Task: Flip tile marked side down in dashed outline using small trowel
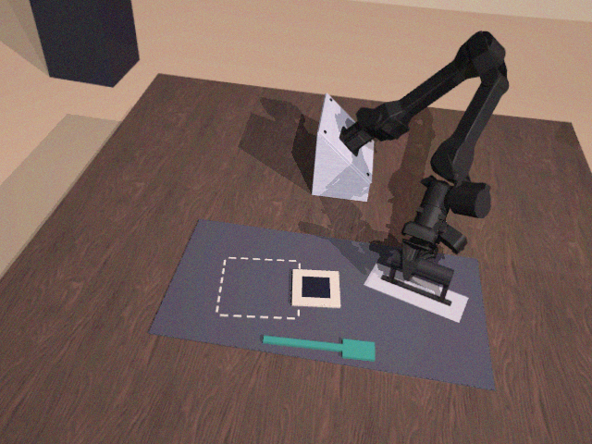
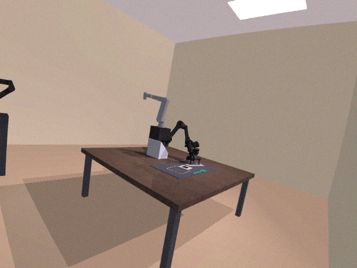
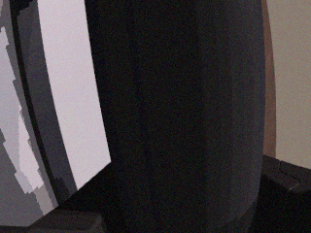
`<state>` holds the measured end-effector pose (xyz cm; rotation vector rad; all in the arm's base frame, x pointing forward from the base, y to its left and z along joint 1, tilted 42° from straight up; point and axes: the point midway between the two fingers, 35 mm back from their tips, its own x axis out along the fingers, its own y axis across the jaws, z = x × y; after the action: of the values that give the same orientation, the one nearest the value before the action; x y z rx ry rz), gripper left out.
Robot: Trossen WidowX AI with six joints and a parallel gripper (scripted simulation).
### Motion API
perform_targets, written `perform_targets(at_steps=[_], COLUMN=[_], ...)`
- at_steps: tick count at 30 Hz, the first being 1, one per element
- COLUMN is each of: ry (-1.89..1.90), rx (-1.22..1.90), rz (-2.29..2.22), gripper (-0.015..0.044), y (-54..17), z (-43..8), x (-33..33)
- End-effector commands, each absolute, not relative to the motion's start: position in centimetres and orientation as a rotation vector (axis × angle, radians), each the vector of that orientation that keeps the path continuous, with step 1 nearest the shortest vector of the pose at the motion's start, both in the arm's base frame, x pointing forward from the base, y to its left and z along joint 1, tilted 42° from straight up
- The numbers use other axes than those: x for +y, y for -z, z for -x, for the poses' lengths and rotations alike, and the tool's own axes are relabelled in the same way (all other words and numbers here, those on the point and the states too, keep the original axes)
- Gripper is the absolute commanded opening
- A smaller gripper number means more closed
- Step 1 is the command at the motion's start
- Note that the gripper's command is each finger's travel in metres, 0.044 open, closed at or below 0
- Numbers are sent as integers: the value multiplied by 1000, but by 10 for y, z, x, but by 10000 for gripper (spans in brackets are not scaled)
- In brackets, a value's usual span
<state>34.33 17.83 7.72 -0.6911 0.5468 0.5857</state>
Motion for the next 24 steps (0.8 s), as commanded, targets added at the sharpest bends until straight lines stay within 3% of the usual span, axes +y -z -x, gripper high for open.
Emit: perform_targets(at_steps=[1, 18, 24], ry=[-589, -589, -588], rx=[542, 542, 545], rz=[695, 695, 696], gripper=[129, 0, 0], y=[-78, -78, -102], z=[-344, -344, -347], x=[179, 178, 157])
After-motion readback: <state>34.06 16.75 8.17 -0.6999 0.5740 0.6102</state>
